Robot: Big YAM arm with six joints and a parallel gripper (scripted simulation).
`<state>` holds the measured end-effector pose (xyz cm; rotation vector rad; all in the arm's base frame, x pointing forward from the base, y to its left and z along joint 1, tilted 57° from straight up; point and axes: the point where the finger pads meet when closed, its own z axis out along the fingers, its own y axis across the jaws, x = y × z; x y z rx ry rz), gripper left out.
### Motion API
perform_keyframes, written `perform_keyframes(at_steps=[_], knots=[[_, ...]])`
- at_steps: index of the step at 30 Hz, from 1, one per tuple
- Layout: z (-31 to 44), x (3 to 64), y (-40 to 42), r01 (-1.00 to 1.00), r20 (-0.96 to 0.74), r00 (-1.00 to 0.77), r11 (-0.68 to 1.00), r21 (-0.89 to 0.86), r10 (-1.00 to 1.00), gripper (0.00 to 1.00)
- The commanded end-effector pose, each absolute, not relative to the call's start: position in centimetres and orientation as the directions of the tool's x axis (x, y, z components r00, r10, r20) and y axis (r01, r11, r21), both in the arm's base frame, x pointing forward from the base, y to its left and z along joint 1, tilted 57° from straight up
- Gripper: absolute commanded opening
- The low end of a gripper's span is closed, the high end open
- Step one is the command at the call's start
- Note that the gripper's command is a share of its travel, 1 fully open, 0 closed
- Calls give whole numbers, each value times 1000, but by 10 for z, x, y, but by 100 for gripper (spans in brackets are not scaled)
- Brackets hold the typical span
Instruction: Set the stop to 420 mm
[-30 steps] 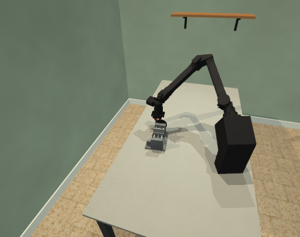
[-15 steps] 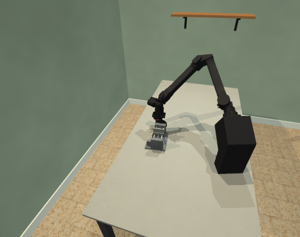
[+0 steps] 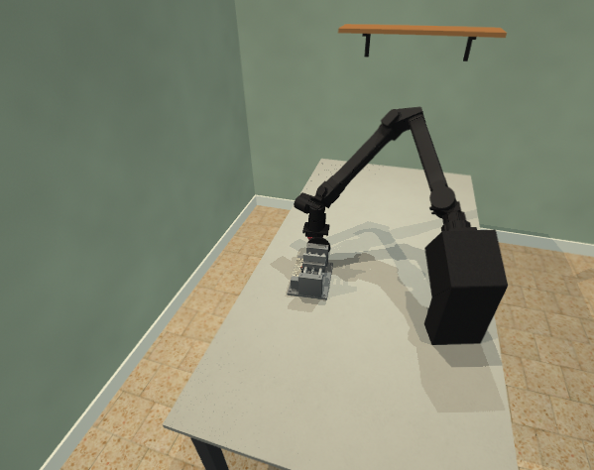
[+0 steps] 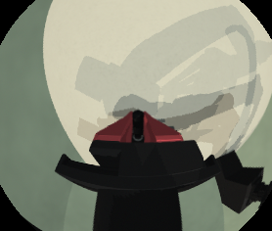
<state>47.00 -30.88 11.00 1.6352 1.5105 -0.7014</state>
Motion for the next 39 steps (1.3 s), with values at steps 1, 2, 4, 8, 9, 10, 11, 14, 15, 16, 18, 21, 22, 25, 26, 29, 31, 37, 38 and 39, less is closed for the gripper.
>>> perform_keyframes(at_steps=[1, 2, 4, 8, 9, 10, 11, 14, 15, 16, 18, 21, 22, 25, 26, 29, 31, 37, 38, 39], knots=[[100, 458, -322, 986, -822, 138, -1, 165, 553, 6], [102, 457, -322, 986, -822, 141, -1, 168, 551, 6], [102, 457, -322, 986, -822, 141, -1, 168, 551, 6], [104, 453, -323, 985, -823, 145, -1, 173, 549, 6], [103, 452, -323, 985, -824, 144, -2, 171, 548, 6], [102, 451, -323, 986, -824, 142, -4, 167, 549, 6], [102, 450, -322, 986, -823, 141, -6, 165, 550, 6], [101, 451, -323, 986, -823, 141, -5, 166, 550, 6], [103, 451, -323, 985, -824, 145, -3, 172, 548, 6], [106, 450, -323, 984, -824, 148, -1, 176, 546, 6], [110, 448, -324, 983, -825, 156, -1, 186, 543, 6], [111, 446, -324, 982, -826, 158, -2, 187, 541, 6], [104, 443, -325, 985, -825, 147, -4, 173, 545, 6], [107, 439, -326, 983, -827, 155, -3, 183, 541, 6], [104, 438, -326, 984, -826, 152, -3, 179, 542, 6], [94, 435, -325, 987, -823, 136, -8, 158, 552, 6], [95, 434, -325, 987, -823, 138, -9, 159, 551, 6], [109, 431, -322, 982, -822, 165, -16, 186, 546, 6], [109, 431, -322, 982, -822, 165, -16, 186, 546, 6], [106, 430, -321, 983, -821, 159, -16, 180, 548, 6]])
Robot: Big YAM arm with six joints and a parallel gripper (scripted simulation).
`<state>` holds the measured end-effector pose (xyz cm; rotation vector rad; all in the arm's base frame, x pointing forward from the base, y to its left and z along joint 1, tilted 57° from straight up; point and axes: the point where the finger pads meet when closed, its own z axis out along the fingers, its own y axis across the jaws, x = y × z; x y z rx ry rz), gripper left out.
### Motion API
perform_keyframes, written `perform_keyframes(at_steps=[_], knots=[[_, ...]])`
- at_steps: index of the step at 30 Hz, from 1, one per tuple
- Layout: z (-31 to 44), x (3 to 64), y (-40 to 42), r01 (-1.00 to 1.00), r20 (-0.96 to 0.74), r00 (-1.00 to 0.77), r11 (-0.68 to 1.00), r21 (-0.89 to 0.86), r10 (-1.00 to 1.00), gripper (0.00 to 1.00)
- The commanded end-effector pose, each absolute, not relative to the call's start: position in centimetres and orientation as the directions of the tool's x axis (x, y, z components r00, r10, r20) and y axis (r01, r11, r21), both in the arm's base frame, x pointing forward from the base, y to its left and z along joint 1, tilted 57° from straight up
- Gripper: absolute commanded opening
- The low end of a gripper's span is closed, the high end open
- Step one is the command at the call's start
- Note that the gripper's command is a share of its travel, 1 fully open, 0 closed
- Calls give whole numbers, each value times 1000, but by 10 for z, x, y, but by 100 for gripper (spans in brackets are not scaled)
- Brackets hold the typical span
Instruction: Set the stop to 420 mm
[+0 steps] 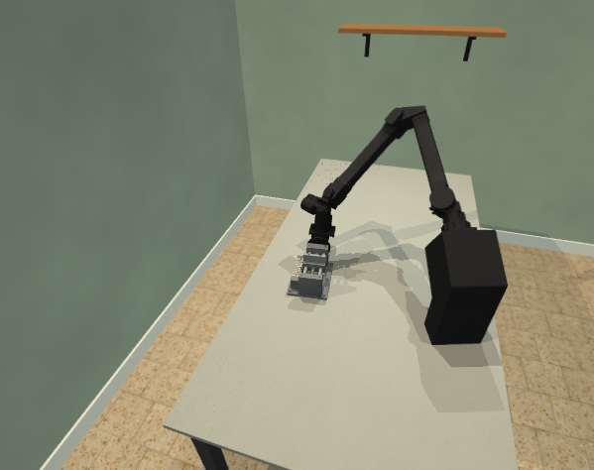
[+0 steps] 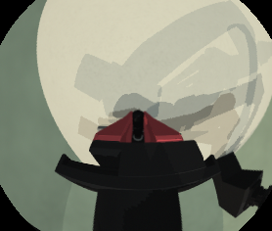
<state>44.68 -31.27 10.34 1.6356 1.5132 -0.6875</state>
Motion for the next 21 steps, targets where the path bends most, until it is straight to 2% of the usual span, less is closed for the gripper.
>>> perform_keyframes(at_steps=[1, 21], knots=[[110, 430, -320, 982, -822, 165, -16, 186, 546, 6], [105, 448, -310, 985, -821, 145, 2, 175, 553, 6]])
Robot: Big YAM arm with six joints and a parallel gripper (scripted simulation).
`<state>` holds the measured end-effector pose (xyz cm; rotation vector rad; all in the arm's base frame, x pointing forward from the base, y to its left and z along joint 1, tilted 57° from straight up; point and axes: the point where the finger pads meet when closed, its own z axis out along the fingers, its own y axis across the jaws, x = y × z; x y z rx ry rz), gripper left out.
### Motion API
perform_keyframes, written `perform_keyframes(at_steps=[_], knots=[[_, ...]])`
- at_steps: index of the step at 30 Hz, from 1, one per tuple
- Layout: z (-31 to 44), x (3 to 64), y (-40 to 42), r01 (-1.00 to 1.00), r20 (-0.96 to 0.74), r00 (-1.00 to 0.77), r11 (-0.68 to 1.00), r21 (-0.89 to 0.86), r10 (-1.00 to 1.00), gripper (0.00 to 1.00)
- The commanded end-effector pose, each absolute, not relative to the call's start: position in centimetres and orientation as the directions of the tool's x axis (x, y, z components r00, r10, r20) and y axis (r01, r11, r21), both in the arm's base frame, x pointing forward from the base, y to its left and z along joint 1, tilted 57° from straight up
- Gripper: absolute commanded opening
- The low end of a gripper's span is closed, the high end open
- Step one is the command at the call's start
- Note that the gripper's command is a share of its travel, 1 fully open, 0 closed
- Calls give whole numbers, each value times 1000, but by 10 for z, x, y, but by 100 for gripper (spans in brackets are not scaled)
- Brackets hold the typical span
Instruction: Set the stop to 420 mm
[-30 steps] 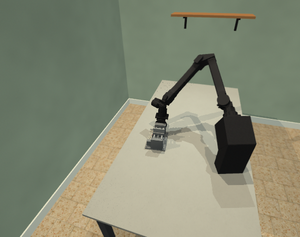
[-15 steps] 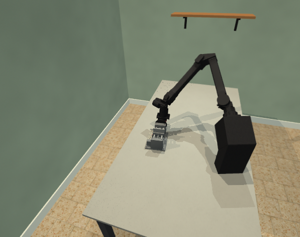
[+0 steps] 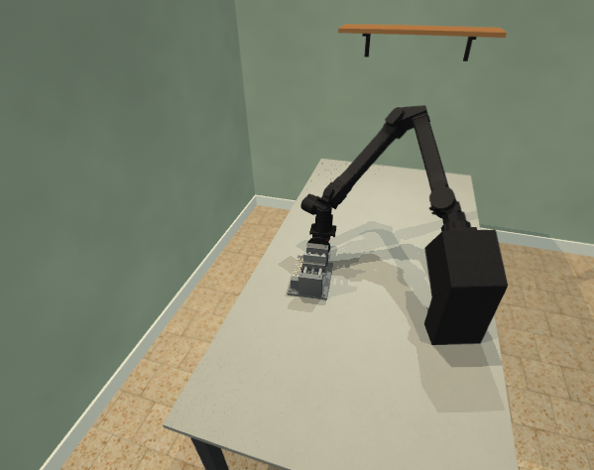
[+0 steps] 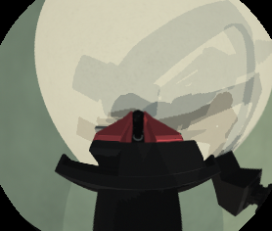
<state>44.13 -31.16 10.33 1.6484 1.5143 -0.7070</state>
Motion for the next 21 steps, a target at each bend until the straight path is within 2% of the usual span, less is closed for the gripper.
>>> perform_keyframes(at_steps=[1, 21], knots=[[105, 448, -311, 985, -821, 145, 1, 175, 553, 6], [116, 438, -311, 980, -823, 164, 1, 197, 543, 6]])
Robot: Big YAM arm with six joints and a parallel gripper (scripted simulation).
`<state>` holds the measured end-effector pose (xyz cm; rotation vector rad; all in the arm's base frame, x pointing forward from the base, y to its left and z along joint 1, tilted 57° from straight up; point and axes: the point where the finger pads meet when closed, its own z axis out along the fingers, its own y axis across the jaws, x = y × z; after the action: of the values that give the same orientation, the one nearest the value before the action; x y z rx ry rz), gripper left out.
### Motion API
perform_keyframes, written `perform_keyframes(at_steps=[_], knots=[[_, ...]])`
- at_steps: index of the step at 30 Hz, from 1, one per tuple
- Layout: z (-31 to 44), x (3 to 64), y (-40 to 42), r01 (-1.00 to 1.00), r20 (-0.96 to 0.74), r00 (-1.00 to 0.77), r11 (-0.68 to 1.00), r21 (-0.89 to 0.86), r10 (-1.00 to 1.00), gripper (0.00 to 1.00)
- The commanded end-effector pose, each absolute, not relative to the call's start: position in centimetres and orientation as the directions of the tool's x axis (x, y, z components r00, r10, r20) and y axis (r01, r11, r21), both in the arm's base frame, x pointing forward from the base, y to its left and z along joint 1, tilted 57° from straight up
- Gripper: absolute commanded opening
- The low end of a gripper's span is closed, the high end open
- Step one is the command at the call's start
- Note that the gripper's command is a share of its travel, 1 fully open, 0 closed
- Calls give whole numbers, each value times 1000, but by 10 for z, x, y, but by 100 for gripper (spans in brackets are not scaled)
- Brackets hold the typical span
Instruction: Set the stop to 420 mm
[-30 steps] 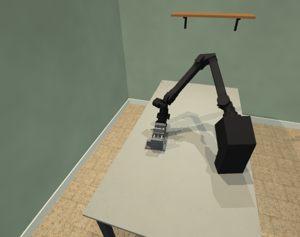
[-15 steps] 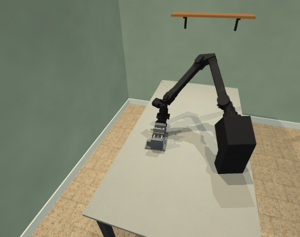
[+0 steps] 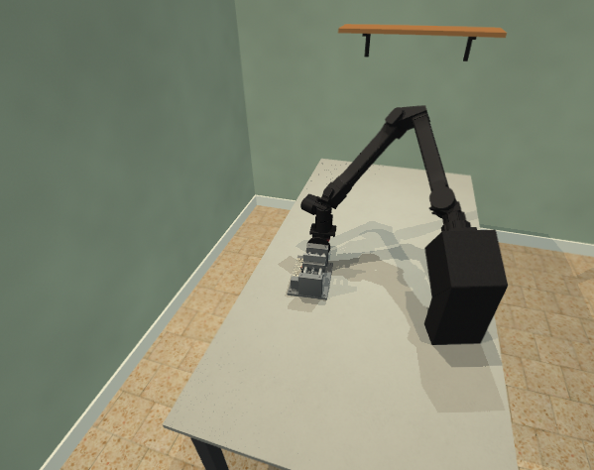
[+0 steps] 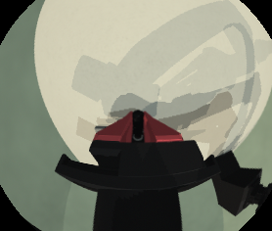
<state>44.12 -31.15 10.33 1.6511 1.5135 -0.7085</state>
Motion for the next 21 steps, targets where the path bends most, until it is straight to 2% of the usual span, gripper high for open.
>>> perform_keyframes(at_steps=[1, 12, 21], knots=[[116, 435, -312, 980, -824, 168, -1, 200, 541, 6], [114, 408, -308, 983, -824, 159, -8, 184, 543, 6], [119, 416, -284, 982, -821, 144, 20, 186, 552, 6]])
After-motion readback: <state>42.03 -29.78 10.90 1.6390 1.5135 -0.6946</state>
